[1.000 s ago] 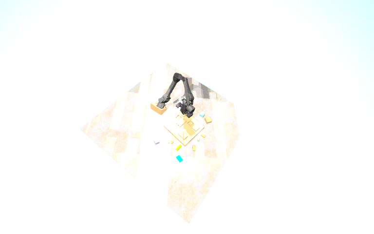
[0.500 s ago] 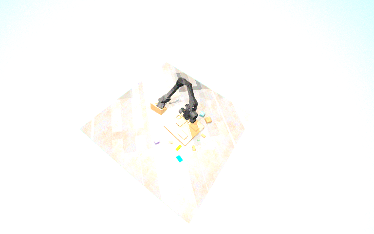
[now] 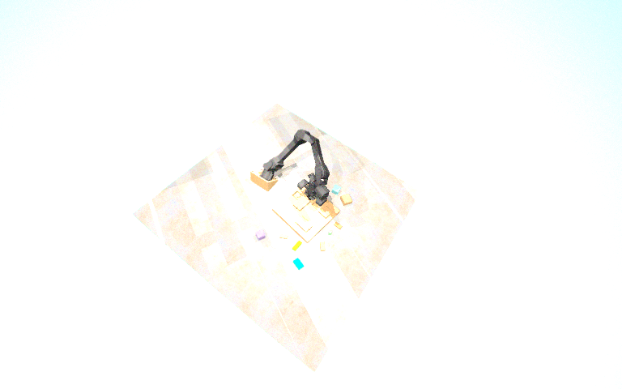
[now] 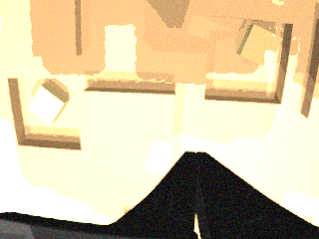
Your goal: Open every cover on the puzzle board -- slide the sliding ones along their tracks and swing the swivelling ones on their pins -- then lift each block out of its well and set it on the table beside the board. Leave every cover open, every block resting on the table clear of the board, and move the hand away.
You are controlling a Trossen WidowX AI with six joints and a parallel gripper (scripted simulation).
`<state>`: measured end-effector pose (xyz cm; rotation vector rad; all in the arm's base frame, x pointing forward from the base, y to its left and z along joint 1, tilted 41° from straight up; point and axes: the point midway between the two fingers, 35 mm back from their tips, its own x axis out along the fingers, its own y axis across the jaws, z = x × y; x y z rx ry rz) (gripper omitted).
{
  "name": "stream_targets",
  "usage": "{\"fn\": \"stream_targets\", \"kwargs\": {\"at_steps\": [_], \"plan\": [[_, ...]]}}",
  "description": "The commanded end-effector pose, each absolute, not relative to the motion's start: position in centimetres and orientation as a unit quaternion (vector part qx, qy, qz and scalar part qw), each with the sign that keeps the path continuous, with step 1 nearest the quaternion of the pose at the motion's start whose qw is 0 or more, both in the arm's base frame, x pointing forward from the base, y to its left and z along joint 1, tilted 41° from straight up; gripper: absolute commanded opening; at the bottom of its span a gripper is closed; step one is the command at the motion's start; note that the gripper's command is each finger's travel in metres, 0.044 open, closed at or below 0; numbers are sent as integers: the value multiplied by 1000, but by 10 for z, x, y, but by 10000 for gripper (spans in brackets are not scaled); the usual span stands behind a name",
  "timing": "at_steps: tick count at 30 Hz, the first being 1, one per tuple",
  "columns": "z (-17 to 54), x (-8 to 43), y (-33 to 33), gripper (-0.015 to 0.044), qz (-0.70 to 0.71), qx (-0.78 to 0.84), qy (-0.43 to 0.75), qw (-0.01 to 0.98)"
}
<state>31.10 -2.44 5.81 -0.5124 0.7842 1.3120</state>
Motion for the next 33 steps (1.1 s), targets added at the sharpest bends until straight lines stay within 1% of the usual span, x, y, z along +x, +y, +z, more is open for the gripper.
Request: {"fn": "stream_targets", "kwargs": {"at_steps": [1, 33], "plan": [[58, 311, -25, 0, 588, -230, 352, 691], [39, 313, -10, 0, 588, -230, 352, 691]]}}
